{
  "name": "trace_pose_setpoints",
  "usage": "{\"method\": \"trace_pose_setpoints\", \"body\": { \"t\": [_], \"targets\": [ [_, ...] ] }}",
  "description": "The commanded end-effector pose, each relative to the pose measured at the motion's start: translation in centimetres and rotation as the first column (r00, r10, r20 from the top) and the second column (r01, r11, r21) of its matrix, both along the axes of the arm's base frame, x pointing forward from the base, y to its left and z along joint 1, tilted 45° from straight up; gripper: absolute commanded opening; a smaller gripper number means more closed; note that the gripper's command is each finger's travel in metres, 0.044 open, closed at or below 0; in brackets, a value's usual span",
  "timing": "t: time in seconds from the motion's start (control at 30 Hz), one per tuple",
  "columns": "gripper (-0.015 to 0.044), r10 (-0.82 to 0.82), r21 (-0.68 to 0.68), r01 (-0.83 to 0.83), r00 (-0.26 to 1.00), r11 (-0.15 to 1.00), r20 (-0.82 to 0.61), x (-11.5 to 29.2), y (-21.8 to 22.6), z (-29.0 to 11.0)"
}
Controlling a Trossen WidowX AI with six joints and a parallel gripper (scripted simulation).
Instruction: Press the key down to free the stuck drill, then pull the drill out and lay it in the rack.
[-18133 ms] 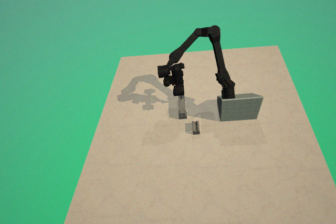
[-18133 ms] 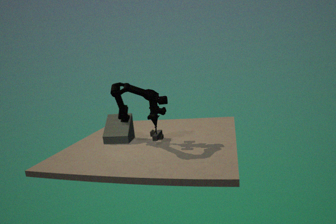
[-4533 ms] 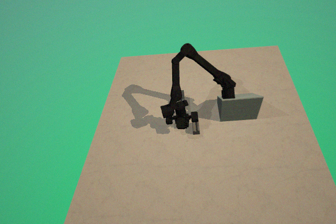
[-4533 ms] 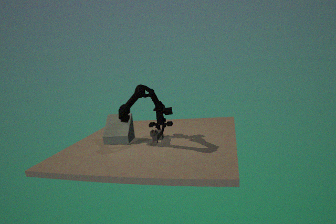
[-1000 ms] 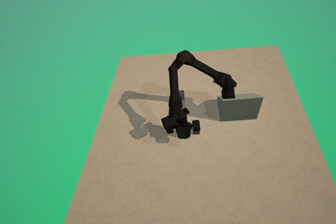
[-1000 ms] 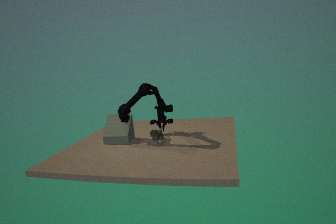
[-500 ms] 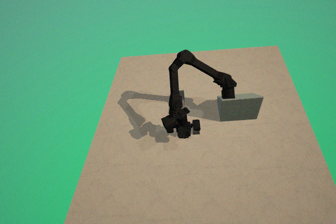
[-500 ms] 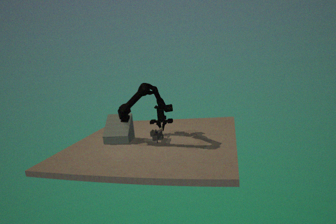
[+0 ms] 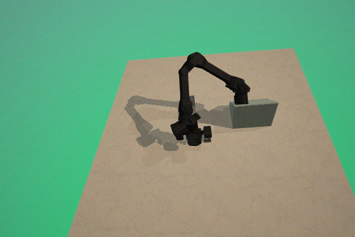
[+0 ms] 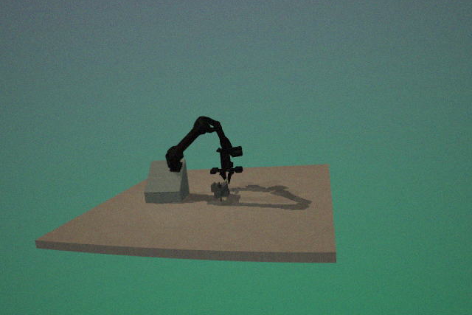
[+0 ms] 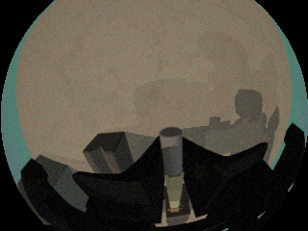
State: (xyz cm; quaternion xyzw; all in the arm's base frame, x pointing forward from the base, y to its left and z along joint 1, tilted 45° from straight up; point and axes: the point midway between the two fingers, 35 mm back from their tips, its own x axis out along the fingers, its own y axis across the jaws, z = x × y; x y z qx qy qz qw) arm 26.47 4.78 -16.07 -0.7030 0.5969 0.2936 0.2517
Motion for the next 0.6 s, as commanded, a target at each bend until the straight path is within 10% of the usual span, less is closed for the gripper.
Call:
{"method": "trace_pose_setpoints", "body": {
  "t": [0.0, 0.57],
  "targets": [
    [0.0, 0.002, 0.005, -0.002, 1.0, 1.0, 0.004, 0.02, 0.26, 0.22],
    [0.0, 0.002, 0.005, -0.002, 1.0, 1.0, 0.004, -0.02, 0.44, 0.52]
  ]
}}
